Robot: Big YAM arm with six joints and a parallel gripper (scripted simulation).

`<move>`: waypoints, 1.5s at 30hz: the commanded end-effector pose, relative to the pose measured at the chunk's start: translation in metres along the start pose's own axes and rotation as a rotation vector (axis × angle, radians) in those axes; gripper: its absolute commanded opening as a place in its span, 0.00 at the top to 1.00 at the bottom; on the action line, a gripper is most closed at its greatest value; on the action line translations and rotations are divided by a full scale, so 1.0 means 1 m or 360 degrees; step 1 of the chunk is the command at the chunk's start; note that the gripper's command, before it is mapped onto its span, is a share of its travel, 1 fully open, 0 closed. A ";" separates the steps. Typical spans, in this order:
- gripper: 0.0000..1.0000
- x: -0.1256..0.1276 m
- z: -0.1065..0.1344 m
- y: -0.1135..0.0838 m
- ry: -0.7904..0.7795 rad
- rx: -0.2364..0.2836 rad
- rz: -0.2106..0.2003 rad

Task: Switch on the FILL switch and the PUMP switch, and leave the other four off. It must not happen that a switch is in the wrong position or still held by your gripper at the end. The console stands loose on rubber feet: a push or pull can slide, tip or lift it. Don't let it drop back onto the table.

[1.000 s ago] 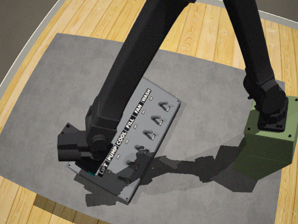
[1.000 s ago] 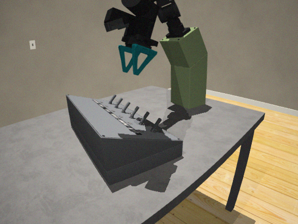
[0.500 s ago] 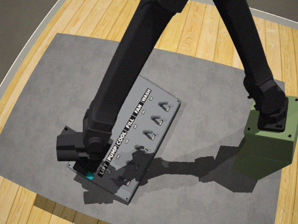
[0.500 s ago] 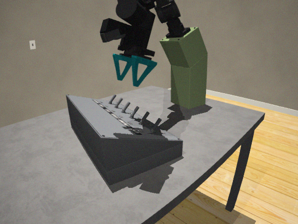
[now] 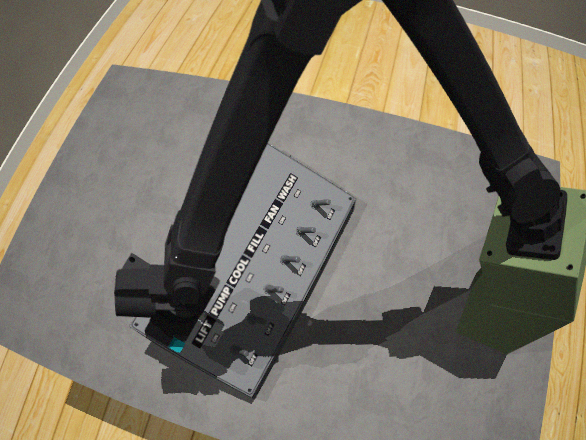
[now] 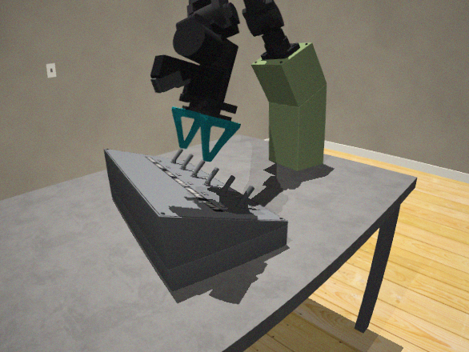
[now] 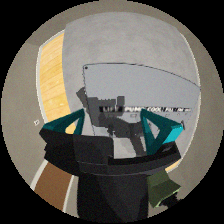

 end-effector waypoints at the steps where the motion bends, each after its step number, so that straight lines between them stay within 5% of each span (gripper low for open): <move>1: 0.00 0.016 -0.035 -0.018 0.0052 -0.0126 -0.0087; 45: 0.00 0.010 -0.026 -0.014 0.0046 -0.0100 -0.0064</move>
Point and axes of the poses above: the point where the finger pads meet when closed, its own y axis out along the fingers, its own x axis across the jaws, z = x × y, the point moved 8 cm from there along -y, back along the fingers, and after that the axes turned 1 degree about y, right-handed, at the moved point
